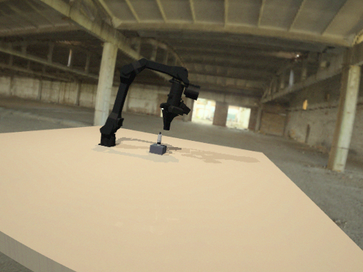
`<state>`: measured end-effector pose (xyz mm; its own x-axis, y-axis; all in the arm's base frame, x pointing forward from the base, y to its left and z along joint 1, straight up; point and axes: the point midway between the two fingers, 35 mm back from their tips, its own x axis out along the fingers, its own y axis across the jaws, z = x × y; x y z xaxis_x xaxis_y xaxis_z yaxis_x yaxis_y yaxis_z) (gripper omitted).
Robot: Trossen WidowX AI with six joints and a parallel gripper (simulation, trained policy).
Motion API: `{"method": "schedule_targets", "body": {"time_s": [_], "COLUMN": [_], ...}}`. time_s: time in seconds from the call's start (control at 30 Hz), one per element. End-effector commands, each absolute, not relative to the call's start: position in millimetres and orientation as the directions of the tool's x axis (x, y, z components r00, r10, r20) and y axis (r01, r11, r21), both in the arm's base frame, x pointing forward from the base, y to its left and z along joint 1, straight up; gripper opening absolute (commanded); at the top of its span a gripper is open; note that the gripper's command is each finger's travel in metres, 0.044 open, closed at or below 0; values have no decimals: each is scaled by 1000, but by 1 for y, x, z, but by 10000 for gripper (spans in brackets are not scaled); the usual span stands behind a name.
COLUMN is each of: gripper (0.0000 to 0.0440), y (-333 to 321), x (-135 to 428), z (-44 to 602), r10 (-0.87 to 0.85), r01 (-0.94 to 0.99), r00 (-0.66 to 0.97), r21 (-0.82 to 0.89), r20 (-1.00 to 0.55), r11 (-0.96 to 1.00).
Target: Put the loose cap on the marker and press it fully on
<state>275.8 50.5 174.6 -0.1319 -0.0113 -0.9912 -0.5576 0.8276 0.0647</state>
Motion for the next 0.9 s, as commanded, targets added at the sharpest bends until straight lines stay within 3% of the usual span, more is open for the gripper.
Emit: {"method": "schedule_targets", "body": {"time_s": [0.0, 0.87], "gripper": [0, 0], "y": [54, 58], "x": [265, 247], "z": [175, 151], "r10": [-5, -15], "r01": [-573, -614], "r00": [-140, -149], "r21": [76, 81], "r20": [-990, -989], "r11": [816, 785]}}
